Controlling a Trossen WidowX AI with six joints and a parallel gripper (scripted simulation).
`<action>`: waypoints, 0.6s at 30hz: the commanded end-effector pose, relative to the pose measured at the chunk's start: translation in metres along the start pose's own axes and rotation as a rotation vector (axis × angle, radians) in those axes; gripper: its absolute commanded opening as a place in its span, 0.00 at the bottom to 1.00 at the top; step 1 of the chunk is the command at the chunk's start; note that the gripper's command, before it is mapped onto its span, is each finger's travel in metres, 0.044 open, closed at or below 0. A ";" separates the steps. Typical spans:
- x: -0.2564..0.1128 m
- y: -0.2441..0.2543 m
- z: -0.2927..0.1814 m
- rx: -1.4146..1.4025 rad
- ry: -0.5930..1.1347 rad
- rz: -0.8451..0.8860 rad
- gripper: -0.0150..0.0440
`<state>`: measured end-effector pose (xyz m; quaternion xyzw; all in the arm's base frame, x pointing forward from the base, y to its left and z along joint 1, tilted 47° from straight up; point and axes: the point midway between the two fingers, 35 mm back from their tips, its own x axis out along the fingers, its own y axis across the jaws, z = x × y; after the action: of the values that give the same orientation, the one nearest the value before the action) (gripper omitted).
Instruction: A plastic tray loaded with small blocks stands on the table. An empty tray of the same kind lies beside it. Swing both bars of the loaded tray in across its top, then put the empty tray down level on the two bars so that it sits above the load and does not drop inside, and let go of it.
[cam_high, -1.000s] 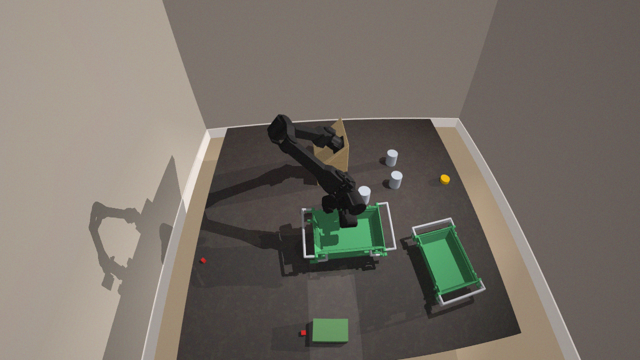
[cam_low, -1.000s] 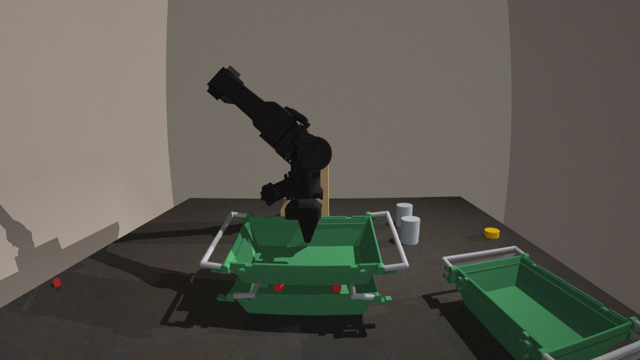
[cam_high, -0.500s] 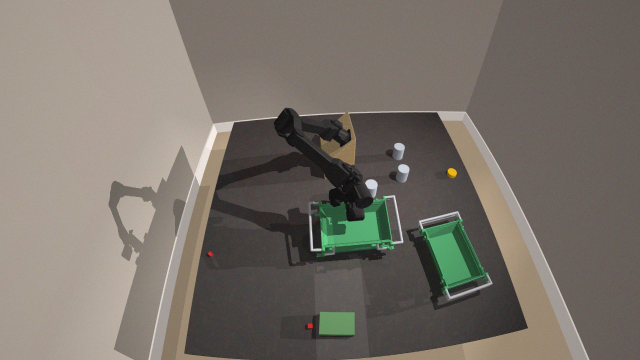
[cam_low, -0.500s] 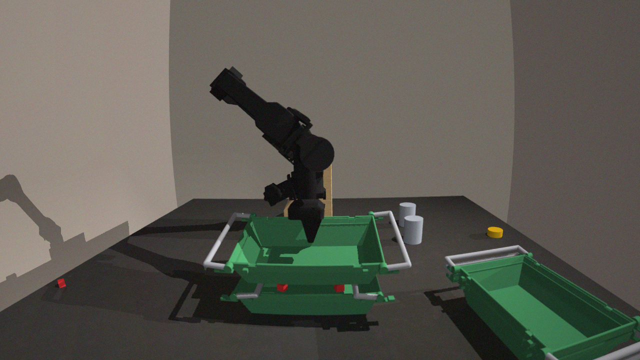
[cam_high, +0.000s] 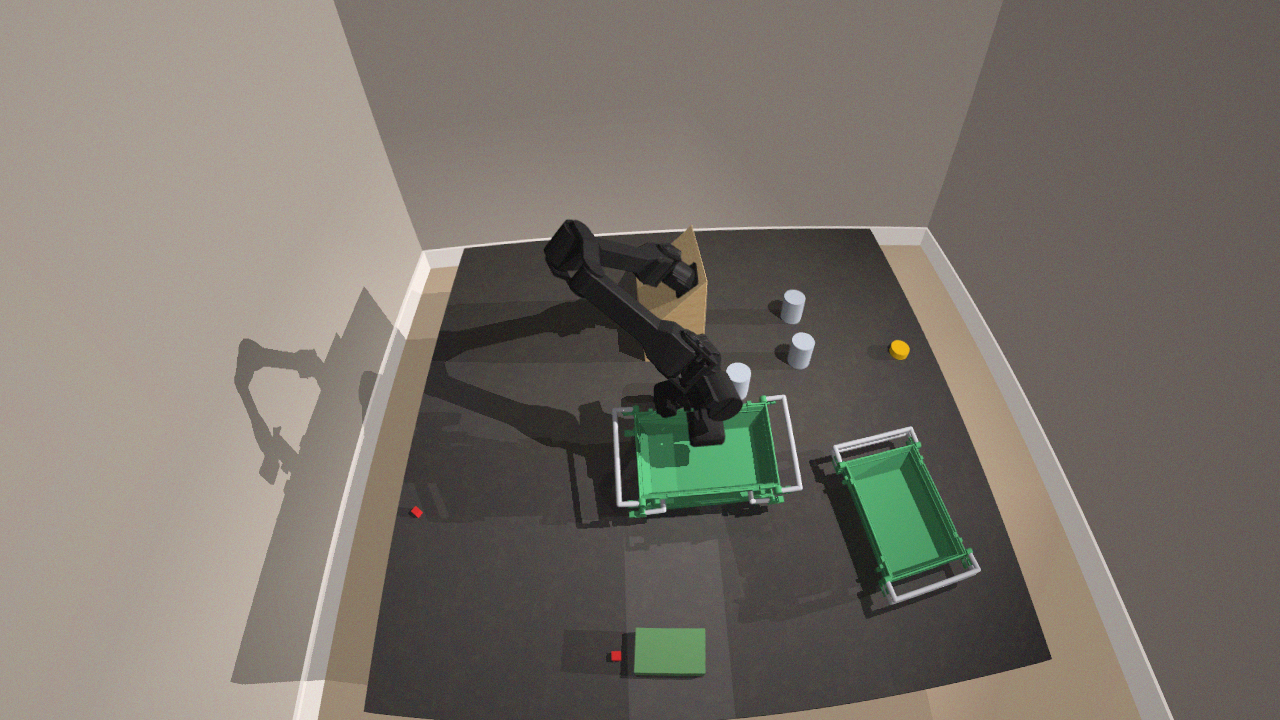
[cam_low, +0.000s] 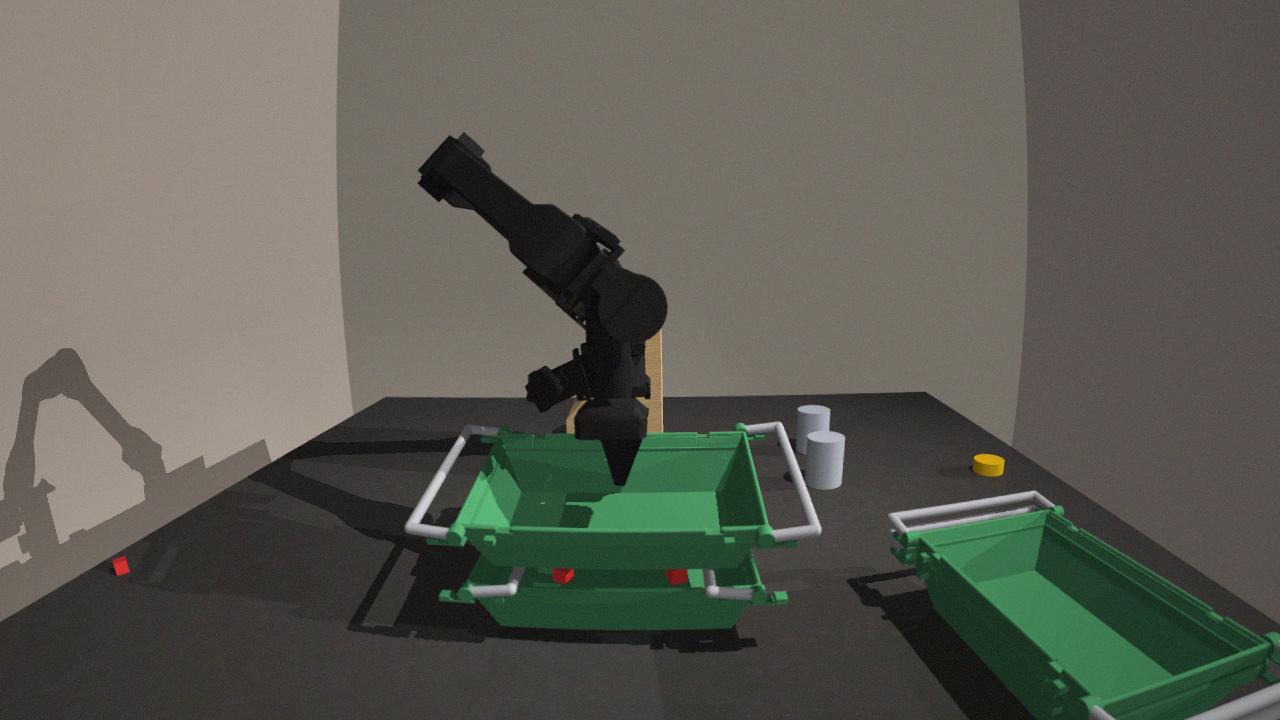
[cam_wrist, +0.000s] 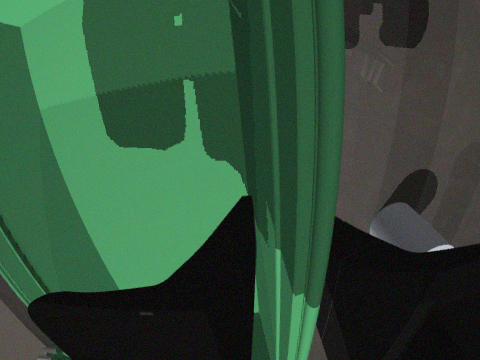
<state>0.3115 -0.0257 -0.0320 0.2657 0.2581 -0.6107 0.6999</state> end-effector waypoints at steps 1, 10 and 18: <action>0.005 -0.006 0.002 -0.005 -0.004 -0.023 0.25; 0.004 -0.003 0.001 -0.002 -0.002 -0.008 0.25; 0.012 -0.009 0.002 -0.005 -0.004 -0.024 0.25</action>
<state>0.3114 -0.0294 -0.0358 0.2671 0.2568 -0.6091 0.7012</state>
